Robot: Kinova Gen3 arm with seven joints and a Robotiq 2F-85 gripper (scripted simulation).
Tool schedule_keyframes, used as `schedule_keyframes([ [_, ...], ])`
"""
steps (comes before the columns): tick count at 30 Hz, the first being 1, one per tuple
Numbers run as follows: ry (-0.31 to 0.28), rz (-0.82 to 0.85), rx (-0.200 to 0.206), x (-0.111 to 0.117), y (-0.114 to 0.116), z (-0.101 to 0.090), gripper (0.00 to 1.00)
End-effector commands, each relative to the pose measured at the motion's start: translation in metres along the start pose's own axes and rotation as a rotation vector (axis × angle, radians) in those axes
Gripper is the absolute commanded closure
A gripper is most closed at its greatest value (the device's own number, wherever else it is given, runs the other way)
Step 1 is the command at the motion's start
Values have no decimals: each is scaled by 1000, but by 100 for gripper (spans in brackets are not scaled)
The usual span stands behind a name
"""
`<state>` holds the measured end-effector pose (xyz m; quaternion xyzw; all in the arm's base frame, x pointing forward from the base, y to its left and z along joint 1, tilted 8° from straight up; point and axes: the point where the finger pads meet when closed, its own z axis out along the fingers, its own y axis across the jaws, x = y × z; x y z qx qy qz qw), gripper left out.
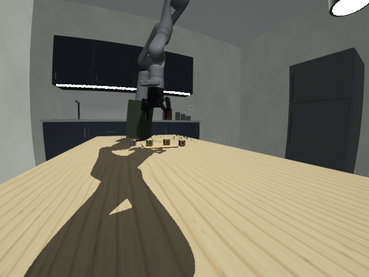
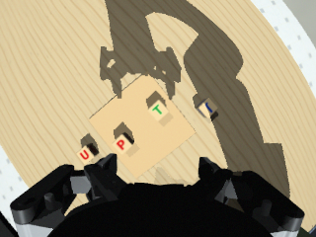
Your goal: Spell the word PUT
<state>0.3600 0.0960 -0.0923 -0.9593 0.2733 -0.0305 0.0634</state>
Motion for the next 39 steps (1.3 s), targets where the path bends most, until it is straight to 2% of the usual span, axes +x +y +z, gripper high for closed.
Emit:
schedule_keyframes([
  [1,-2,-4,3,0,1,0,0],
  [6,-11,-3,10,-2,5,2,0],
  [12,-7,0,6,7,64,4,0],
  [15,-2,0,6,10,81,3,0],
  [39,-2,-4,6,9,81,2,0],
])
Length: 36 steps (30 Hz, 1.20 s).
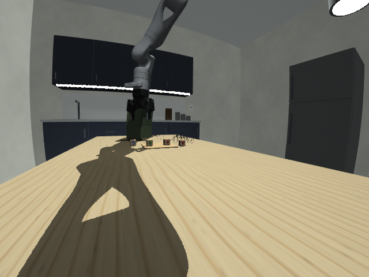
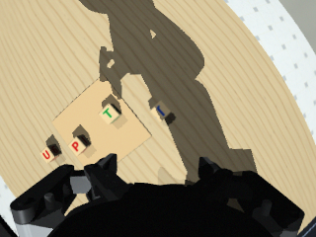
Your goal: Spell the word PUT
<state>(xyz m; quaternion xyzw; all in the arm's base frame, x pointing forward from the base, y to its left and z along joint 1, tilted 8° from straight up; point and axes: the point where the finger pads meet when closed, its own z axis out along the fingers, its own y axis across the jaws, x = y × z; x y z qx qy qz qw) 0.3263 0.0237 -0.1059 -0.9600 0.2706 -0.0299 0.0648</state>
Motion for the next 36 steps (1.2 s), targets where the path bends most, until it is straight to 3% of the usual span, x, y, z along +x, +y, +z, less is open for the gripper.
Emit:
schedule_keyframes([
  [1,0,2,3,0,1,0,0],
  [24,0,2,3,0,1,0,0],
  [36,13,71,-1,6,-13,2,0],
])
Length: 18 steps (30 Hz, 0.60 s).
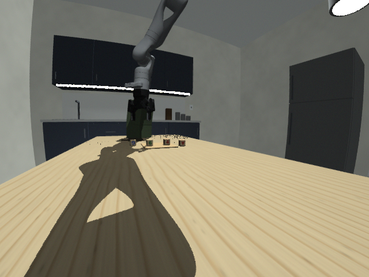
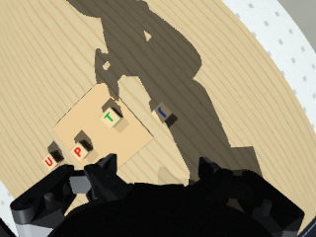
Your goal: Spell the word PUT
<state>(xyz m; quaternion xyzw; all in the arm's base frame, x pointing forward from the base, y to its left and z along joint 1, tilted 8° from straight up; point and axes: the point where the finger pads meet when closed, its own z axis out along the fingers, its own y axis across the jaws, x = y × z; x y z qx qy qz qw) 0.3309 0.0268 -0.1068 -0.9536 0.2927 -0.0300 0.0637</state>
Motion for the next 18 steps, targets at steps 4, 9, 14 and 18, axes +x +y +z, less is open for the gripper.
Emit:
schedule_keyframes([
  [4,16,104,2,6,-27,3,0],
  [9,26,250,5,6,-61,4,0],
  [14,29,354,8,3,-86,2,0],
  [18,27,499,11,-5,-121,-4,0],
])
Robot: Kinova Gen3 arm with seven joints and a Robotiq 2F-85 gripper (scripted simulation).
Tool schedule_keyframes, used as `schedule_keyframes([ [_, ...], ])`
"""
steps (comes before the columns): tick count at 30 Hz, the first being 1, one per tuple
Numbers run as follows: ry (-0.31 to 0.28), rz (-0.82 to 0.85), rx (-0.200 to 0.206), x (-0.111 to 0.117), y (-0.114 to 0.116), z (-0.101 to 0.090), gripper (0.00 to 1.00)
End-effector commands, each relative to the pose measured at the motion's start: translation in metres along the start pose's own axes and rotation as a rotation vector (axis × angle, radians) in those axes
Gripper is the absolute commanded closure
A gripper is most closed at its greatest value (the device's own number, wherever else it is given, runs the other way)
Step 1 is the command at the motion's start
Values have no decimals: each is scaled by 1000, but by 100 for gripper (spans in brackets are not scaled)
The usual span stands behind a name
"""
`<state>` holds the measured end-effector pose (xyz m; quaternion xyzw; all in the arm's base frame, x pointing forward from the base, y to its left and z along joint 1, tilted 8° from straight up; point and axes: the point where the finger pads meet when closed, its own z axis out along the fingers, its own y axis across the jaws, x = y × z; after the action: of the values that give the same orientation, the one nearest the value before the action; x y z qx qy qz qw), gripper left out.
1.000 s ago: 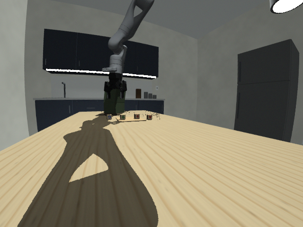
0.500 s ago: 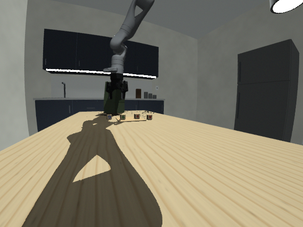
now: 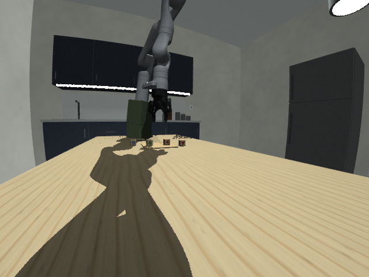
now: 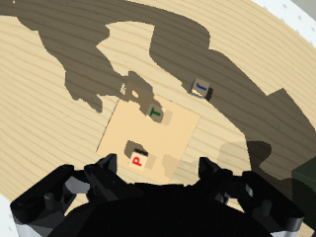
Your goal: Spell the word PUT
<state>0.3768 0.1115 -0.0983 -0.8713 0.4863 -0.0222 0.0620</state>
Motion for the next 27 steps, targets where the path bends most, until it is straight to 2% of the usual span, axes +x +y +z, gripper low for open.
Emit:
schedule_keyframes([
  [1,5,113,21,-11,-31,-12,0],
  [9,-16,337,12,-55,-69,-34,0],
  [18,-24,403,7,-72,-81,-44,0],
  [27,-24,408,2,-73,-80,-43,0],
])
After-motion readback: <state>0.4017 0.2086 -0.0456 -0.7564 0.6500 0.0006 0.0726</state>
